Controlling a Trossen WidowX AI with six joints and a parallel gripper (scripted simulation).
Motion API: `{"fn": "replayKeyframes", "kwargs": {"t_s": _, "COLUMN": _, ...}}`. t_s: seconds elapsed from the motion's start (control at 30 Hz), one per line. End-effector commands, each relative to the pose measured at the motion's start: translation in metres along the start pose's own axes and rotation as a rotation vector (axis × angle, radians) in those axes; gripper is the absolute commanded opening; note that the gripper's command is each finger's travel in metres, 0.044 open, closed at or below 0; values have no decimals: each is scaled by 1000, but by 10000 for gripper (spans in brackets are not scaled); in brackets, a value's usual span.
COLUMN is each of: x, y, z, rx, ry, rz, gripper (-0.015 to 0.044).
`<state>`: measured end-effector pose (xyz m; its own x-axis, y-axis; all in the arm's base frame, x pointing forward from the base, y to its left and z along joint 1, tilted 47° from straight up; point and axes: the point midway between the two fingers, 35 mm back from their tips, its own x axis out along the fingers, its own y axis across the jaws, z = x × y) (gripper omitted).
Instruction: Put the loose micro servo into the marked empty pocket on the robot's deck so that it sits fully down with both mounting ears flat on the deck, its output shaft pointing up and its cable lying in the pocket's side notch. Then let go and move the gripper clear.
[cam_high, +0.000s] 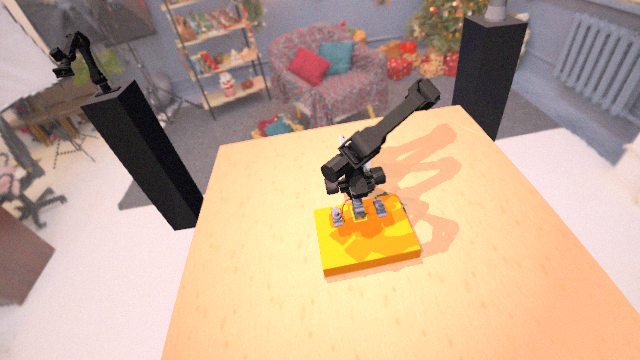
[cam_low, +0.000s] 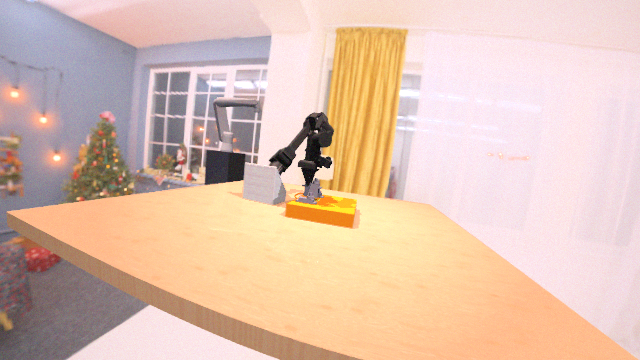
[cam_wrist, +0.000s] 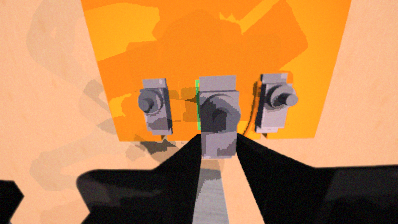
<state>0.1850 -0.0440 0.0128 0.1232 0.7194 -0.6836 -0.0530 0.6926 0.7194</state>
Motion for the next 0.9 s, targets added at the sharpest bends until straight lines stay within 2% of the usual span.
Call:
{"fn": "replayKeyframes", "kwargs": {"t_s": 0.0, "x": 1, "y": 0, "z": 1, "rx": 3, "ry": -5, "rz": 0, "gripper": 0}}
{"fn": "replayKeyframes", "kwargs": {"t_s": 0.87, "x": 20, "y": 0, "z": 1, "rx": 3, "ry": -6, "rz": 1, "gripper": 0}}
